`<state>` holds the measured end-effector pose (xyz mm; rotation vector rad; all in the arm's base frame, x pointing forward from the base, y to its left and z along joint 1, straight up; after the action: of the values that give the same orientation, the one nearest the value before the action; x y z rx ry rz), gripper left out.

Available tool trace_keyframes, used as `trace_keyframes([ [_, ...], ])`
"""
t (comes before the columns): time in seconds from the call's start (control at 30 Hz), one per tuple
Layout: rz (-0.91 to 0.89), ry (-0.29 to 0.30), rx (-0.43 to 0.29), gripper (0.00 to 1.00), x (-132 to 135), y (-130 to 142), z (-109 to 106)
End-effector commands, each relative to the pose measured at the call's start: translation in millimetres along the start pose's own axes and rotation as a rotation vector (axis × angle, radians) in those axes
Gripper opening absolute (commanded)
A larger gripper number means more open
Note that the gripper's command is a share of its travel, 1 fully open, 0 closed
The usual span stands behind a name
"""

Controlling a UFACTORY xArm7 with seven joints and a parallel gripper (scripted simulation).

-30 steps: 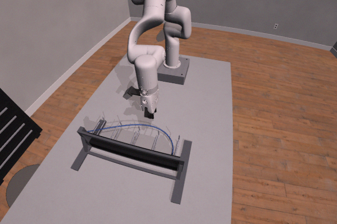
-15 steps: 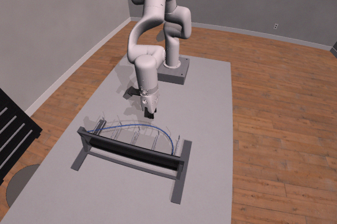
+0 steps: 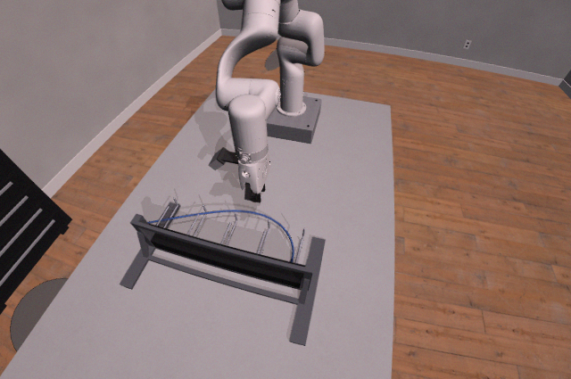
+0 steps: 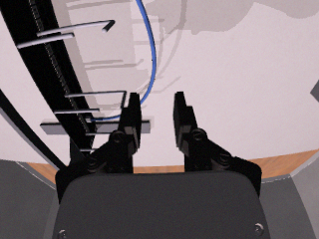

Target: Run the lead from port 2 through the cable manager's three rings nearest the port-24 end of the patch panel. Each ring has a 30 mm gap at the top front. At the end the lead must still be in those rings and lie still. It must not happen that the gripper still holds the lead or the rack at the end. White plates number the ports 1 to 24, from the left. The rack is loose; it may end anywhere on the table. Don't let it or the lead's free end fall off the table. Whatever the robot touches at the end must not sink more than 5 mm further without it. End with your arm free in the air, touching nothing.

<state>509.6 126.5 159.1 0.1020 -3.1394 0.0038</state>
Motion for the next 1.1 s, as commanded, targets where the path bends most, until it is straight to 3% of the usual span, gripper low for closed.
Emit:
trace_keyframes([
  [0.0, 0.0, -0.004, -0.001, 0.33, -1.1, 0.3, 4.4],
  [1.07, 0.0, -0.004, -0.001, 0.33, -1.8, 1.6, 77.3],
])
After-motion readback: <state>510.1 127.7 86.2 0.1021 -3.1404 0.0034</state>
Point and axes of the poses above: the point where the finger pads meet when closed, its own z axis out along the fingers, its own x axis across the jaws, y = z × x, the point moved 7 cm from there along -z, back along the fingers, and after that the axes turned 7 degrees about z, right-handed, at the moved point
